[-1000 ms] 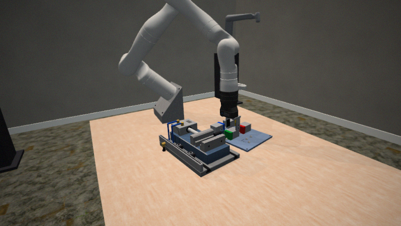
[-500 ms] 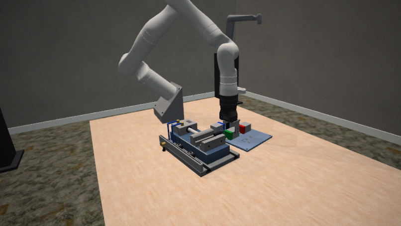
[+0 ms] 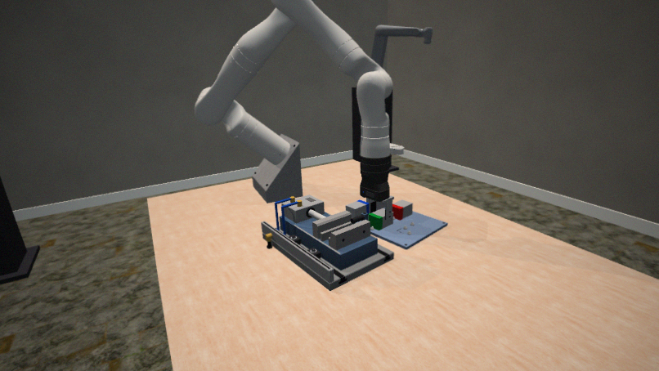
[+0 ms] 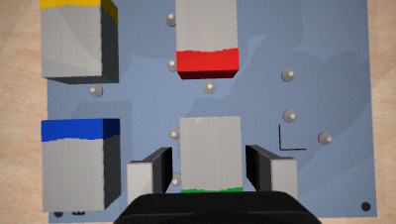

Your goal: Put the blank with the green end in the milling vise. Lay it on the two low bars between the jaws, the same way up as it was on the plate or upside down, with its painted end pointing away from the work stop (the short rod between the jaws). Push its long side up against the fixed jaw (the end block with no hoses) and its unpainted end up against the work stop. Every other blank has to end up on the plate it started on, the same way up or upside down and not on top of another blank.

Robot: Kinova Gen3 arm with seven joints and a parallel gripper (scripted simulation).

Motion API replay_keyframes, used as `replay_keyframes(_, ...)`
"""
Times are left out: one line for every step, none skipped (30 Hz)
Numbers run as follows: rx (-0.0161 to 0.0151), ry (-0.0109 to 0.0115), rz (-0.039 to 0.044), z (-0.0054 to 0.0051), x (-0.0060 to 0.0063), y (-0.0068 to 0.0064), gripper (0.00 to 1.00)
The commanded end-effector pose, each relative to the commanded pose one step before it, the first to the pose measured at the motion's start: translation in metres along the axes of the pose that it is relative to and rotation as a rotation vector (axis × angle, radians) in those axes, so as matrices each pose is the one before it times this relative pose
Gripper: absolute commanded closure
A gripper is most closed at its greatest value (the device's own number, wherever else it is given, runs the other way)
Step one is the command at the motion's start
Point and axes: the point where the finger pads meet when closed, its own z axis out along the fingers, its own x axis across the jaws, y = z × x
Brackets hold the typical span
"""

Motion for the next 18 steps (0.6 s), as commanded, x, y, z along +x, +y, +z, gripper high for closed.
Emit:
replay_keyframes(0.00135,0.00298,-0.00010,-0.00249,0.00100,-0.00052,0.00)
replay_keyframes(-0.00011,-0.00021,0.00002,-0.00033,-0.00005,0.00003,0.00)
replay_keyframes(-0.00011,-0.00021,0.00002,-0.00033,-0.00005,0.00003,0.00)
replay_keyframes(-0.00011,-0.00021,0.00002,-0.00033,-0.00005,0.00003,0.00)
replay_keyframes(0.00000,0.00000,0.00000,0.00000,0.00000,0.00000,0.00)
replay_keyframes(0.00000,0.00000,0.00000,0.00000,0.00000,0.00000,0.00)
replay_keyframes(-0.00039,-0.00078,0.00005,0.00019,-0.00019,0.00012,0.00)
replay_keyframes(0.00003,0.00005,0.00000,-0.00035,0.00006,-0.00004,0.00)
replay_keyframes(0.00003,0.00005,0.00000,-0.00035,0.00006,-0.00004,0.00)
replay_keyframes(0.00003,0.00005,0.00000,-0.00035,0.00006,-0.00004,0.00)
replay_keyframes(0.00003,0.00005,0.00000,-0.00035,0.00006,-0.00004,0.00)
replay_keyframes(0.00003,0.00005,0.00000,-0.00035,0.00006,-0.00004,0.00)
replay_keyframes(0.00003,0.00005,0.00000,-0.00035,0.00006,-0.00004,0.00)
replay_keyframes(0.00003,0.00005,0.00000,-0.00035,0.00006,-0.00004,0.00)
replay_keyframes(0.00003,0.00005,0.00000,-0.00035,0.00006,-0.00004,0.00)
replay_keyframes(0.00003,0.00005,0.00000,-0.00035,0.00006,-0.00004,0.00)
replay_keyframes(0.00003,0.00005,0.00000,-0.00035,0.00006,-0.00004,0.00)
replay_keyframes(0.00003,0.00005,0.00000,-0.00035,0.00006,-0.00004,0.00)
